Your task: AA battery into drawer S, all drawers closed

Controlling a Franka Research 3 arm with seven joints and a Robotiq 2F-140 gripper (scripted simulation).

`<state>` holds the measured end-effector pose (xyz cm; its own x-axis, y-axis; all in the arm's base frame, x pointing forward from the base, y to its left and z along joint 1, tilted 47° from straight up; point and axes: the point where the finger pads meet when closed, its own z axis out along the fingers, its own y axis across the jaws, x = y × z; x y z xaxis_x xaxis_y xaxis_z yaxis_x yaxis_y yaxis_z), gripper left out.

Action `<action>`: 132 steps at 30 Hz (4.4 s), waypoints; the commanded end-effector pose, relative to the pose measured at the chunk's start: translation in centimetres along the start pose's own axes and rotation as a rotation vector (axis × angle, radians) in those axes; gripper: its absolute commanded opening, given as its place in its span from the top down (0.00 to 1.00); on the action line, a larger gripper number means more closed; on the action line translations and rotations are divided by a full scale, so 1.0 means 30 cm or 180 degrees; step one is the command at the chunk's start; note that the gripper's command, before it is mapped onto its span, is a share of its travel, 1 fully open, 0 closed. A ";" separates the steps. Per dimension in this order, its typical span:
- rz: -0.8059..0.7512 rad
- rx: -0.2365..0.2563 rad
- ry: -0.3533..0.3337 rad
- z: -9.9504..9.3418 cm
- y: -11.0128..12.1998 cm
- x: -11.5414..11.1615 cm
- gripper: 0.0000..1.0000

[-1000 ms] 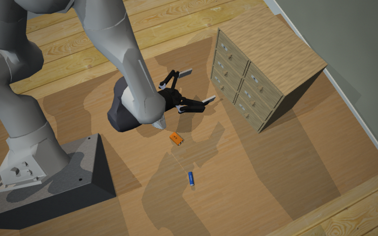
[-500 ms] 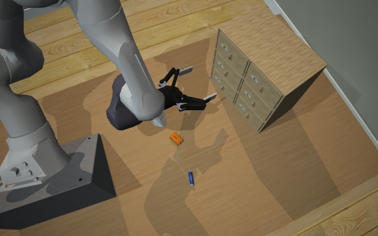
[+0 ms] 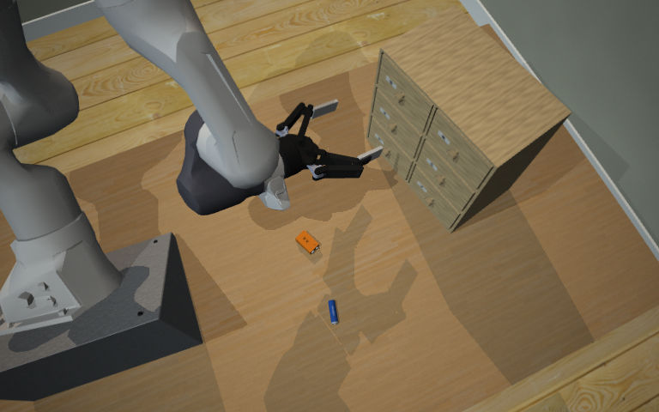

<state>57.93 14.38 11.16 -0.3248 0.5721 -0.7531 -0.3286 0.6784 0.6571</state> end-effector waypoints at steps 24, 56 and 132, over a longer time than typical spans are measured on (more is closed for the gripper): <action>0.0172 -0.0017 0.0248 -0.043 0.002 -0.045 0.00; 0.0161 -0.0068 0.2235 -0.263 -0.005 -0.149 0.00; 0.0130 -0.0121 0.3929 -0.450 -0.010 -0.240 0.00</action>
<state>48.38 3.85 16.80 -0.9477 -0.2395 -0.2107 -0.3175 0.6446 0.6955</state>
